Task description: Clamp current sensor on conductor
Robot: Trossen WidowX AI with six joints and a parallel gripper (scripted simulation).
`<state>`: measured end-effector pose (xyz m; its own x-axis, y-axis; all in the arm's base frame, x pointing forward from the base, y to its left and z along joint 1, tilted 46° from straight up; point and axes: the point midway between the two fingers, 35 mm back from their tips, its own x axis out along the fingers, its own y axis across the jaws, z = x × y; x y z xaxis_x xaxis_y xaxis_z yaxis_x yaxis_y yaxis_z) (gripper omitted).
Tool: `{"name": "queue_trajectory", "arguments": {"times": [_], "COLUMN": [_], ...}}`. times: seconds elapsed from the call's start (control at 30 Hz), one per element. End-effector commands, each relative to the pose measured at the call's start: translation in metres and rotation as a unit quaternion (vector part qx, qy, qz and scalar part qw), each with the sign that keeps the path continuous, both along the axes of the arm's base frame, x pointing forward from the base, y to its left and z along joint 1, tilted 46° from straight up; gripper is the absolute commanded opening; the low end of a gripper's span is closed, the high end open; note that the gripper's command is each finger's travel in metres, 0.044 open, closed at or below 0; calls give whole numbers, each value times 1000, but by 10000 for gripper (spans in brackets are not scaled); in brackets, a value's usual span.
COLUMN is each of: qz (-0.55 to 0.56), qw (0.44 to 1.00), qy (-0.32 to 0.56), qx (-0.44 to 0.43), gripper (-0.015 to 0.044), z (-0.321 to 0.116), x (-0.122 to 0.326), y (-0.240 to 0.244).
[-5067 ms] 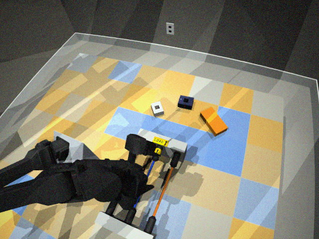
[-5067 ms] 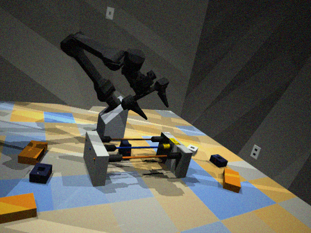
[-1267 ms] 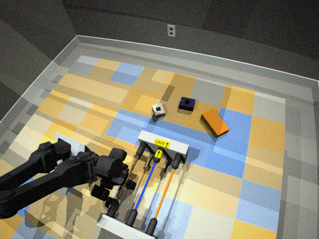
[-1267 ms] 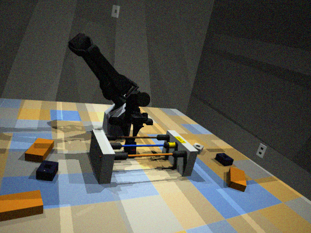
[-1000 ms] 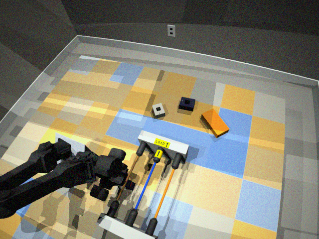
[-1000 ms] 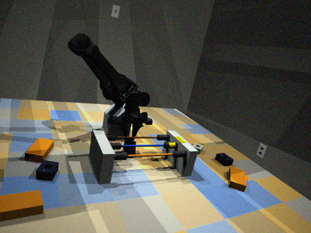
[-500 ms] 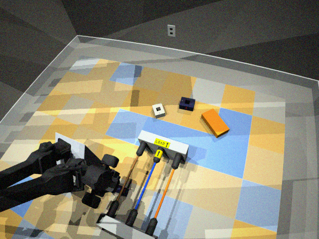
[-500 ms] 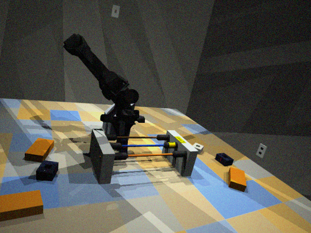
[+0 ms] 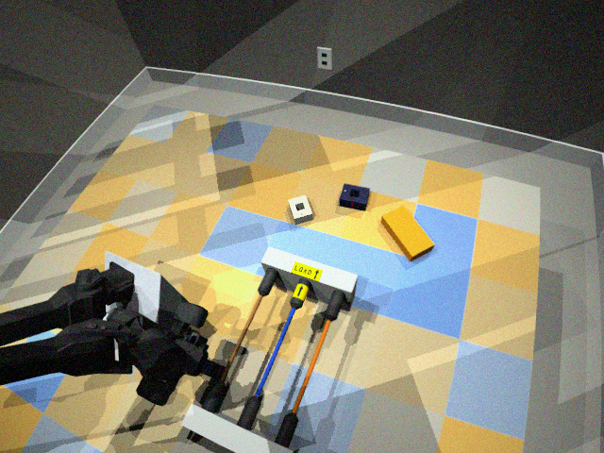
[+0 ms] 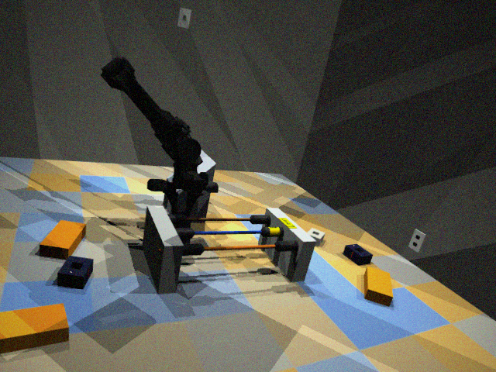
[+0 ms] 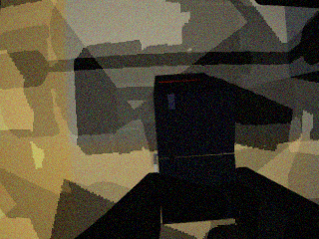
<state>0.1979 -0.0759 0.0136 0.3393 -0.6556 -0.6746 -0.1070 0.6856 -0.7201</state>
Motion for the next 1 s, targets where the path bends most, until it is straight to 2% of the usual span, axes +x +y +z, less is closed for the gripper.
{"name": "queue_trajectory", "arguments": {"times": [0.0,0.33,0.7,0.97], "qz": [3,3,1,0], "qw": [1000,1000,1000,1000], "qy": [3,3,1,4], "qx": [-1,-2,-3,3], "gripper": [0,0,283,283], "z": [3,1,4,14], "x": [-9,-11,-9,-15], "y": [-6,-11,-9,6]}}
